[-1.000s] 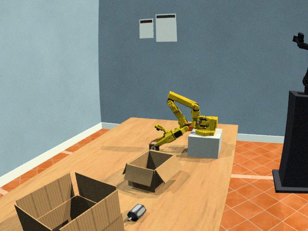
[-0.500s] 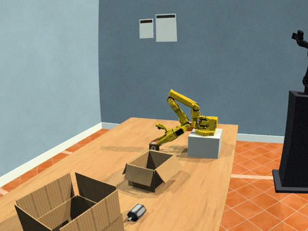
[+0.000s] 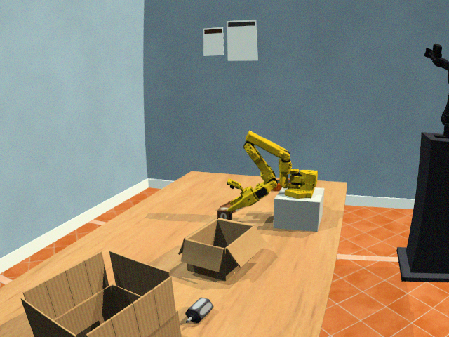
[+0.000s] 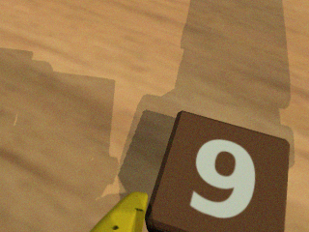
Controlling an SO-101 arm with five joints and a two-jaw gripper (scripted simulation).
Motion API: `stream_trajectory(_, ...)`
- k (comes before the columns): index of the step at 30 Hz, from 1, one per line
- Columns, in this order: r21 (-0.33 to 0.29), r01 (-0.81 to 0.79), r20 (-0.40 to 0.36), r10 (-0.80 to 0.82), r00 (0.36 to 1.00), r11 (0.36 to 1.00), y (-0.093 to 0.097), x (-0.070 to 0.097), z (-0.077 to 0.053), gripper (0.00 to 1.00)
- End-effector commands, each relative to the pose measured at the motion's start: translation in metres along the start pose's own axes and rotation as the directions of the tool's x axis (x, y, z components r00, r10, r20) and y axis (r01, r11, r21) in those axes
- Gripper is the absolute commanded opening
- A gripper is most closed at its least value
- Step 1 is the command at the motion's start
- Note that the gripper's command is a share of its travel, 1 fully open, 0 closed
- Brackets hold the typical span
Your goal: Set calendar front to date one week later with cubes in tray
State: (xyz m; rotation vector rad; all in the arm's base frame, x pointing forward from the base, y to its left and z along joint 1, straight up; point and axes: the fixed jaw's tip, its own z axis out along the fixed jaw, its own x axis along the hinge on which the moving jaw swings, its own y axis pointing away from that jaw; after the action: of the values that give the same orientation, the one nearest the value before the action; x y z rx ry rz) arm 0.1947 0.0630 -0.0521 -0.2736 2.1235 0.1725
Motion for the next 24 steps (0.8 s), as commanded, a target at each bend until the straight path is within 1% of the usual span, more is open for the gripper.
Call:
stream_trajectory(1,0.006,0.005,-0.054,-0.004,0.999,1.0,-0.001,-0.003,-0.023,0.36)
stream_trajectory(6,0.006,0.005,-0.044,-0.005,0.999,1.0,-0.001,-0.005,-0.023,0.36)
stream_trajectory(9,0.006,0.005,-0.01,-0.005,1.0,1.0,-0.001,-0.012,-0.021,0.36)
stream_trajectory(12,0.005,0.005,0.051,-0.005,0.999,1.0,-0.001,-0.026,-0.019,0.36)
stream_trajectory(17,0.004,0.005,0.195,-0.006,0.981,1.0,0.0,-0.058,-0.018,0.35)
stream_trajectory(19,0.004,0.005,0.195,-0.006,0.981,1.0,0.0,-0.058,-0.018,0.35)
stream_trajectory(21,0.003,0.005,0.255,-0.006,0.967,1.0,0.0,-0.071,-0.019,0.35)
stream_trajectory(24,0.001,0.004,0.297,-0.005,0.955,1.0,0.0,-0.08,-0.018,0.35)
